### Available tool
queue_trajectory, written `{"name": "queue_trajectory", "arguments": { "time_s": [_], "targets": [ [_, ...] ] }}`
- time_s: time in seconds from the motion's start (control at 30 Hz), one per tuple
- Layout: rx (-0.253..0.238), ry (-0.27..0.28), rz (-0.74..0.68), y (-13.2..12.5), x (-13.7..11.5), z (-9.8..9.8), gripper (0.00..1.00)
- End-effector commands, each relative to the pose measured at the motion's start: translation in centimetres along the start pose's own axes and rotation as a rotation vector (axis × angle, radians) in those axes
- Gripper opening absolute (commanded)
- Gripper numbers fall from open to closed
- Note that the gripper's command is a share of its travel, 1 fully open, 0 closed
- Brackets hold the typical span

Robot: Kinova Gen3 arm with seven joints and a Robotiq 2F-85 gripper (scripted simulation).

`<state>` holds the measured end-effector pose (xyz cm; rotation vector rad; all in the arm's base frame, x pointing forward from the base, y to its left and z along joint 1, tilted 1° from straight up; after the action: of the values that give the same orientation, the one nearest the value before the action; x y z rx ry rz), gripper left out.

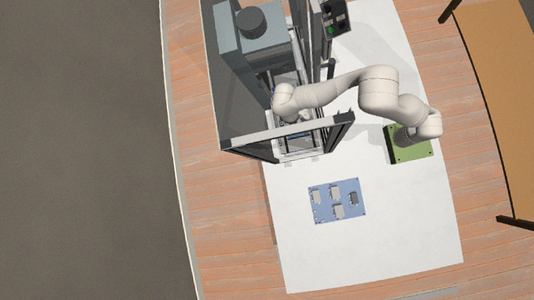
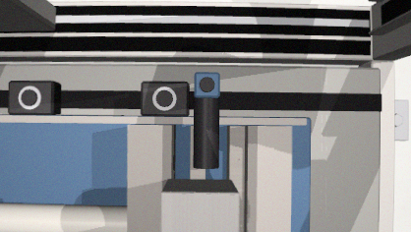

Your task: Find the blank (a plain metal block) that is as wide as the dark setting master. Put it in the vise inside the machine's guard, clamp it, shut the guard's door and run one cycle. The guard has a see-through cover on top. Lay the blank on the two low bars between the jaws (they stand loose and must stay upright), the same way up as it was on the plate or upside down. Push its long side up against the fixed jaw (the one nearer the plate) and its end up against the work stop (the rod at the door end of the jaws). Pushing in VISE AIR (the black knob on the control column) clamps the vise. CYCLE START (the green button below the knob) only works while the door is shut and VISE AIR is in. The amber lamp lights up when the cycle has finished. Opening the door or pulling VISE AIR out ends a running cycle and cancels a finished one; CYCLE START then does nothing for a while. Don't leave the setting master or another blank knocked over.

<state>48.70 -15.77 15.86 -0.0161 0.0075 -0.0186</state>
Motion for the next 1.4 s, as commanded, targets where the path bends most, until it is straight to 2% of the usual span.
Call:
{"name": "queue_trajectory", "arguments": {
  "time_s": [0.0, 1.37],
  "targets": [
    [0.005, -0.004, 0.002, 0.12, 0.03, -0.16, 0.1],
    [0.005, -0.004, 0.002, 0.25, 0.08, -0.53, 0.1]
  ]
}}
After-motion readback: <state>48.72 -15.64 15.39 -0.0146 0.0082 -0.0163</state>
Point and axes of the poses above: the point where the finger pads meet when closed, its own z axis back along the fingers, its own y axis across the jaws, x = y × z, the point moved 5 cm from there along z, back along the fingers, and after that the axes turned 2 degrees about -z, right-handed, at the moved point
